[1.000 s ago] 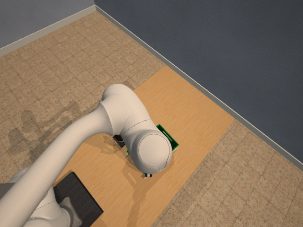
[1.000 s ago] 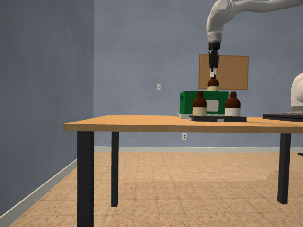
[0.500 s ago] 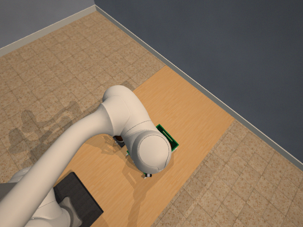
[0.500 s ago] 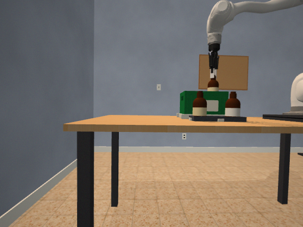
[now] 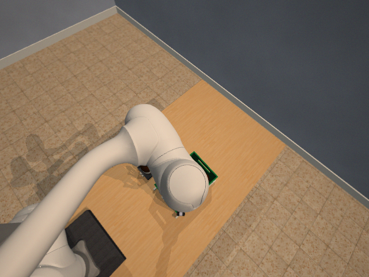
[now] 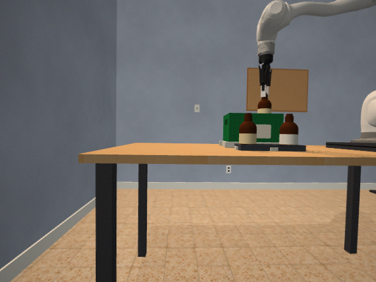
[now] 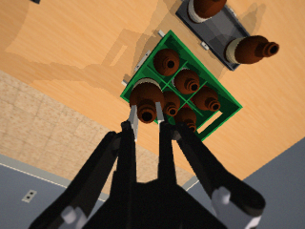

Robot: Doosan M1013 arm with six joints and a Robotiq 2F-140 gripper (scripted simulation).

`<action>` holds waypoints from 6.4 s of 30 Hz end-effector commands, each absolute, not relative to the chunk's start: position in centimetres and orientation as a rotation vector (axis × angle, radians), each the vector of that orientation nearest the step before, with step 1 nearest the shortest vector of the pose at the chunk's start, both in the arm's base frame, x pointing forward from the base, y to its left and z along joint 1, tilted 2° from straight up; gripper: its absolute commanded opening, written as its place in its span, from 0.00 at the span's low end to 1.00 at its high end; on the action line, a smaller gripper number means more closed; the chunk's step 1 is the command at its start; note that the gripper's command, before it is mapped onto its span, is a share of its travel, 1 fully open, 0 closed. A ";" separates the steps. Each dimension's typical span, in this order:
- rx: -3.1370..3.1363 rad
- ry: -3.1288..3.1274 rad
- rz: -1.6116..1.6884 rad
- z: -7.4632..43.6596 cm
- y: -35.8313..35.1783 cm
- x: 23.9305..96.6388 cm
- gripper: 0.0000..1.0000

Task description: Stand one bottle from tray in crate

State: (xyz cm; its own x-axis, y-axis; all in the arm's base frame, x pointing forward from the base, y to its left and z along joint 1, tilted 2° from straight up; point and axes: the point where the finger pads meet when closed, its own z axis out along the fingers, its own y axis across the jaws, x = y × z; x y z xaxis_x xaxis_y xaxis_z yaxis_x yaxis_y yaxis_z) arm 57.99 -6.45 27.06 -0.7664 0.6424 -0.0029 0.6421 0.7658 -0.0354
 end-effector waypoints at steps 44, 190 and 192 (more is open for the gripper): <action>-1.070 -2.943 0.053 26.4 -6.5 58.0 0.00; -1.070 -2.943 0.053 19.1 -6.7 57.8 0.00; -1.070 -2.943 0.053 19.1 -6.7 57.8 0.00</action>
State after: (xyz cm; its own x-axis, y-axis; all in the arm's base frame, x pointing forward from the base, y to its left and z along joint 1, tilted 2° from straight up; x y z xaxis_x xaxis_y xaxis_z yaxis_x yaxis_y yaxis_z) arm 57.82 -6.68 19.08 -0.7664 0.6424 -0.0029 0.6421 0.7658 -0.0355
